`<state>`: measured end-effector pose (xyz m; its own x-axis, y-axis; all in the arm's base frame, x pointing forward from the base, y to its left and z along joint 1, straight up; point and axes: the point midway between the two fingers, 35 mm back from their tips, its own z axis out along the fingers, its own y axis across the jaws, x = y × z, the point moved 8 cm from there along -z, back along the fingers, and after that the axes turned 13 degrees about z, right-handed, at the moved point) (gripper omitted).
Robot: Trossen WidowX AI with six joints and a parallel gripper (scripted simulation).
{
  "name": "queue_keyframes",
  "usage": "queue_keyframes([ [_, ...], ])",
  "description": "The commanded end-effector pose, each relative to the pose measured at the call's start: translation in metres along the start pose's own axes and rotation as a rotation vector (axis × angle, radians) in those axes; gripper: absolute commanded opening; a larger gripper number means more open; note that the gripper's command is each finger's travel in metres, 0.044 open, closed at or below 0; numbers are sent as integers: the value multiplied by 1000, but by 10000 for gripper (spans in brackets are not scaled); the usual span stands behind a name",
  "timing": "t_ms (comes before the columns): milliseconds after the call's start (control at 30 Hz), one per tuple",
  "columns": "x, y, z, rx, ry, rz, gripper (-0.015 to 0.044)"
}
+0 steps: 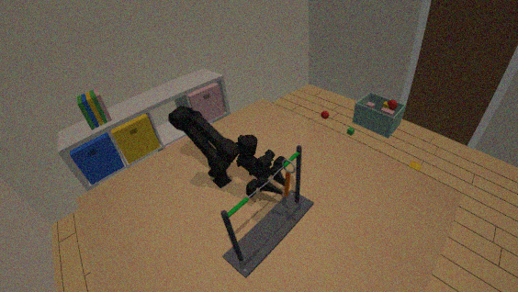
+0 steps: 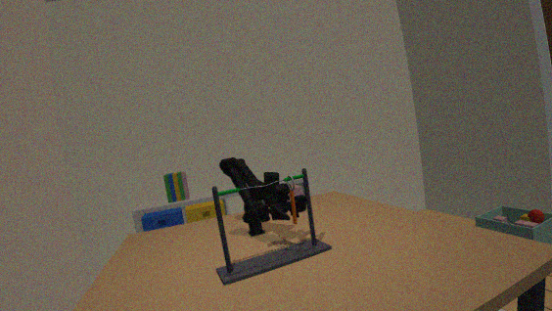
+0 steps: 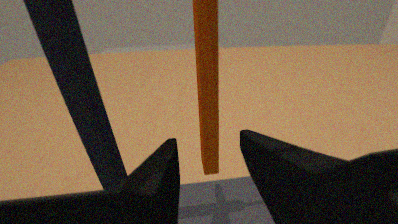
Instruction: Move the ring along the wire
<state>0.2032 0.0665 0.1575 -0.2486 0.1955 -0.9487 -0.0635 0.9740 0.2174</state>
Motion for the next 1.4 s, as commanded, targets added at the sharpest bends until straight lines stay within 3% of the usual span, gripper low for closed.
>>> queue_keyframes([
  [0, 1, 0, -7, 4, 1, 6, 160],
  [1067, 3, -2, -25, 6, 2, 8, 160],
  [1367, 1, 0, -64, 2, 5, 3, 396],
])
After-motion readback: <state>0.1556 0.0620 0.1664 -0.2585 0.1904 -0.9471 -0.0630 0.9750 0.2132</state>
